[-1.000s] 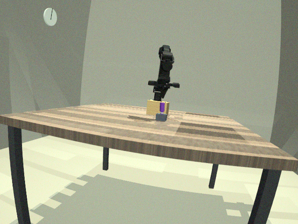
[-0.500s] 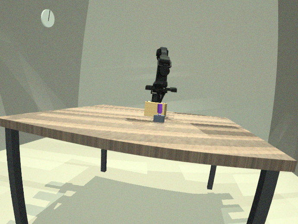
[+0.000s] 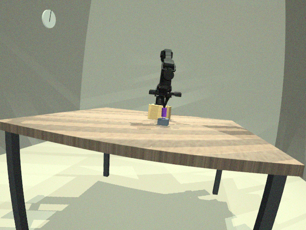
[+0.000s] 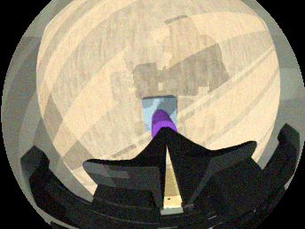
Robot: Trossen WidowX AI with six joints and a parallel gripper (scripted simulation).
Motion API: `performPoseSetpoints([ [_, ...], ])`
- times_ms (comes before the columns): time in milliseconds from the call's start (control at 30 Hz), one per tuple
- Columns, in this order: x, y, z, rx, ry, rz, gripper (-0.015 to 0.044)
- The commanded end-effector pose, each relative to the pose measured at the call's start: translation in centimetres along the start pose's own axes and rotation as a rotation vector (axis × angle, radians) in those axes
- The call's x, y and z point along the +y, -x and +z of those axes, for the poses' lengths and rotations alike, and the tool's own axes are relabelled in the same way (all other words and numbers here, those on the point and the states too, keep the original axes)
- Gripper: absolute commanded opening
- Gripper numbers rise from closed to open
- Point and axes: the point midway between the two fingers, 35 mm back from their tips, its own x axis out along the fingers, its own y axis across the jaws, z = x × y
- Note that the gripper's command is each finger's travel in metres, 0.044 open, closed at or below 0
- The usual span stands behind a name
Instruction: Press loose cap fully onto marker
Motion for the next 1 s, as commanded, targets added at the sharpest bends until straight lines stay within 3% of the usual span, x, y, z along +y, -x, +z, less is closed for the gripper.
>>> performPoseSetpoints([
  [0, 0.0, 0.1, 0.0, -0.002, 0.0, 0.001, 0.0],
  [100, 0.0, 1.0, 0.2, -0.002, 0.0, 0.001, 0.0],
  [300, 0.0, 8.8, 0.1, -0.001, 0.0, 0.0, 0.0],
  [467, 0.0, 9.0, 0.1, -0.001, 0.0, 0.0, 0.0],
  [967, 0.0, 9.0, 0.1, -0.001, 0.0, 0.0, 0.0394],
])
